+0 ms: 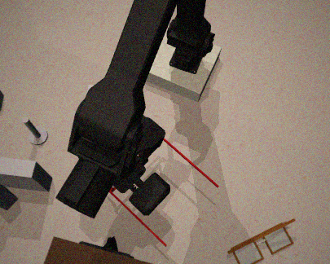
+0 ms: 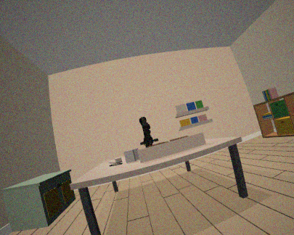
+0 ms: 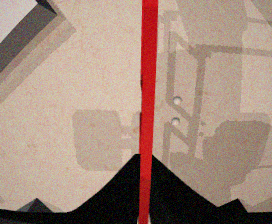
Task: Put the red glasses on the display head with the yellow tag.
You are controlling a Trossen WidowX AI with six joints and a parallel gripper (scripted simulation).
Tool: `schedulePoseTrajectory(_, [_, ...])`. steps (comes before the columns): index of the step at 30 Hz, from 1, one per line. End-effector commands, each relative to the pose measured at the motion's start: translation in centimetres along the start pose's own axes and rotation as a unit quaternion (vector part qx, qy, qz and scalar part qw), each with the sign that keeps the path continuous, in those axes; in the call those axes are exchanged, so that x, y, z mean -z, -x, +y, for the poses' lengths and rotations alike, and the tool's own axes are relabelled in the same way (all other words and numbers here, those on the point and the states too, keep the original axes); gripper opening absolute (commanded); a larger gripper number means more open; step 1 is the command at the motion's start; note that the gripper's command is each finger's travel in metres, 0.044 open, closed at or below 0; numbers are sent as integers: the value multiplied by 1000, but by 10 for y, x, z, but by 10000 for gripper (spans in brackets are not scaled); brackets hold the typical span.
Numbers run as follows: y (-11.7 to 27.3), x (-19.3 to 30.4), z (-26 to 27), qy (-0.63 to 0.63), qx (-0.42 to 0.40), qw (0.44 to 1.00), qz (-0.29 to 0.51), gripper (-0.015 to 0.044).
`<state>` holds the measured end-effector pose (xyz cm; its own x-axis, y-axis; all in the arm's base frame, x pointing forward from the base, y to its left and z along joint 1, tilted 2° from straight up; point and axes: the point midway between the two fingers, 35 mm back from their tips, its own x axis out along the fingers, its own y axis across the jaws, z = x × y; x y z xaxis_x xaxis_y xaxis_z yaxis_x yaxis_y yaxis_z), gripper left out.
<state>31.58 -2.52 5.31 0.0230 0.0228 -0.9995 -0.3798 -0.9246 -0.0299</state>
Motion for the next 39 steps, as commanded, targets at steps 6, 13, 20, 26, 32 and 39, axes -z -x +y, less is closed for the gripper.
schedulePoseTrajectory(6, [-10,-2,0,0,1,1000,-2,0])
schedulePoseTrajectory(13, [-16,-2,0,0,1,1000,-2,0])
schedulePoseTrajectory(20, [-23,-3,0,0,1,1000,-2,0])
schedulePoseTrajectory(26, [-28,-4,1,0,1,1000,-2,0])
schedulePoseTrajectory(32, [-34,-5,1,0,1,1000,-2,0])
schedulePoseTrajectory(39, [-34,-4,1,1,0,1000,-1,26])
